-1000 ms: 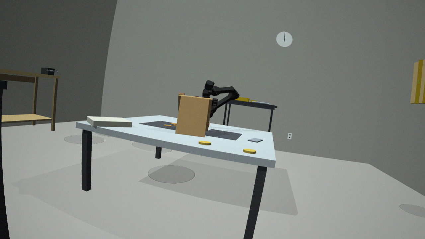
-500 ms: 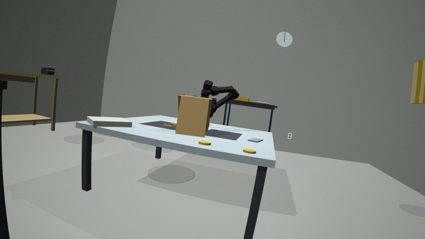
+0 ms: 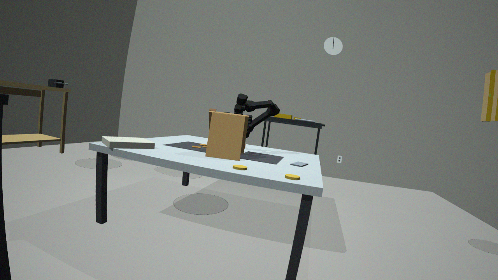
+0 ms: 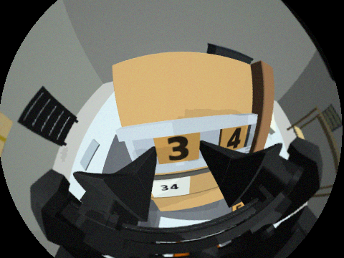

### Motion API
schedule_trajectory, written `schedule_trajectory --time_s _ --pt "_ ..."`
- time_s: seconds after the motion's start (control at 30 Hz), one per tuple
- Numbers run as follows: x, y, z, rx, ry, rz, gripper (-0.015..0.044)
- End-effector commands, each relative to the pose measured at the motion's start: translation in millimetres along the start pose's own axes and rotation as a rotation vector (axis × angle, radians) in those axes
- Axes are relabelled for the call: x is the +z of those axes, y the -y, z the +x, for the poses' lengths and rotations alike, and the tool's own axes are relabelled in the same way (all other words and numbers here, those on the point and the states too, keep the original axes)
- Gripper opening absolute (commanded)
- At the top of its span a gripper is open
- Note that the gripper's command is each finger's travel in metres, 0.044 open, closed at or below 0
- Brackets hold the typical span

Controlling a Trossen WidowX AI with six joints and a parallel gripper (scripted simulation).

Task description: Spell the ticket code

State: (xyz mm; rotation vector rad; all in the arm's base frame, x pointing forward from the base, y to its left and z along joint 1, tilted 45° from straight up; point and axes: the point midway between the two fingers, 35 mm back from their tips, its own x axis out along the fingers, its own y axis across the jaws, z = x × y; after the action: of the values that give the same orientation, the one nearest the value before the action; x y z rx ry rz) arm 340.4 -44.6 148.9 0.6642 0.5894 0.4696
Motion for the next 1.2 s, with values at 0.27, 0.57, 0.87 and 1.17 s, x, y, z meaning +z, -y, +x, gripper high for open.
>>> schedule_trajectory --time_s 0.27,0.57,0.87,1.17 --pt "0 6 0 0.006 0.0 -0.005 0.0" --pt "0 12 0 0.006 0.0 -0.005 0.0" --pt "0 17 0 0.006 0.0 -0.006 0.0" --pt "0 23 0 0.006 0.0 -0.006 0.0"
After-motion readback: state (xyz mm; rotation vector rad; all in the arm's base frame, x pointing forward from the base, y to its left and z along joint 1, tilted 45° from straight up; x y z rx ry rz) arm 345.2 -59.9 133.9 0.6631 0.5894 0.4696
